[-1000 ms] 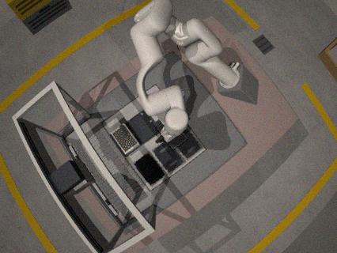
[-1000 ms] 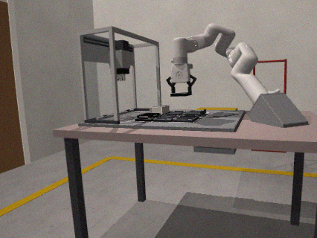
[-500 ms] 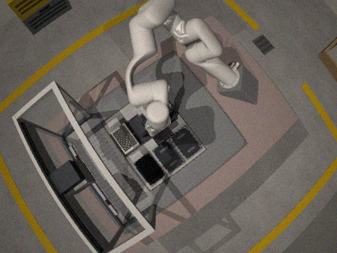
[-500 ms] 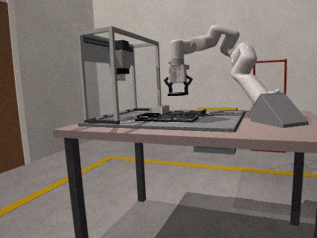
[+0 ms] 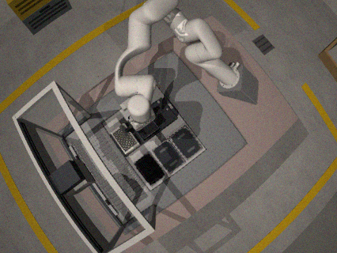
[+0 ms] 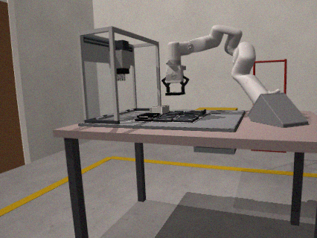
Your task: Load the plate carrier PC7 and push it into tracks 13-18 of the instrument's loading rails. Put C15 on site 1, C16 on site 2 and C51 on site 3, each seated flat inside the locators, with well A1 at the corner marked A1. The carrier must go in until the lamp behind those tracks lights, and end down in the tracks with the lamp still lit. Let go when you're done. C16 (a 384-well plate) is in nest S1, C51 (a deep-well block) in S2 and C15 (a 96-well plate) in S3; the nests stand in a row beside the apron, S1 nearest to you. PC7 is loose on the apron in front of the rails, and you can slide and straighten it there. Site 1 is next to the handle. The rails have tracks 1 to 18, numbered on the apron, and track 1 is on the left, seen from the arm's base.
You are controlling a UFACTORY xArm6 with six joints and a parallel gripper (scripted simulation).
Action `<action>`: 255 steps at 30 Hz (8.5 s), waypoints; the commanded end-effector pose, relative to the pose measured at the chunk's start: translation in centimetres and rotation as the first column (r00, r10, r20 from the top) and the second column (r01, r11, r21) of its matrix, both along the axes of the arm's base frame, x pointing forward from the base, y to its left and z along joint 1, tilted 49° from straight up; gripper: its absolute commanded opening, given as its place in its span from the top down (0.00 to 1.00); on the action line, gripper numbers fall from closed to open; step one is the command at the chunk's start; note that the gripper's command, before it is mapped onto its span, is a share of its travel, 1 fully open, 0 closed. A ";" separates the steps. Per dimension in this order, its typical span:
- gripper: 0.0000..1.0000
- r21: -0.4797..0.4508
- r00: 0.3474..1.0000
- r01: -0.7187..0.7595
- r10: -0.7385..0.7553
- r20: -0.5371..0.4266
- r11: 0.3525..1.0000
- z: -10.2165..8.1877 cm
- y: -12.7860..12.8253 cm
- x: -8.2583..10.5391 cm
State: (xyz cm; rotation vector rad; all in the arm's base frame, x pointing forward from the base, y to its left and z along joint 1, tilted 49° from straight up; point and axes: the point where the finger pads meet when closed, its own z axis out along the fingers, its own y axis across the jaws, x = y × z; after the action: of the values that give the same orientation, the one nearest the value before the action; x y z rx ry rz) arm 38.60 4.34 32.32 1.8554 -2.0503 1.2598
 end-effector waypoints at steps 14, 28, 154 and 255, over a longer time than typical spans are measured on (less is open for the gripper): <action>1.00 0.002 1.000 -0.002 0.002 0.001 1.000 1.0 -0.7 0.4; 1.00 0.002 1.000 -0.002 0.002 0.001 1.000 0.4 -1.3 0.8; 0.00 0.002 1.000 -0.002 0.002 0.001 1.000 -6.2 -7.6 5.3; 0.00 0.002 1.000 -0.002 0.002 0.001 1.000 1.0 -0.8 0.5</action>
State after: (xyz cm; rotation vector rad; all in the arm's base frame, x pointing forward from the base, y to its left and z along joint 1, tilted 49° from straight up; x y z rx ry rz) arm 39.24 3.20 32.88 1.8571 -2.0507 1.2578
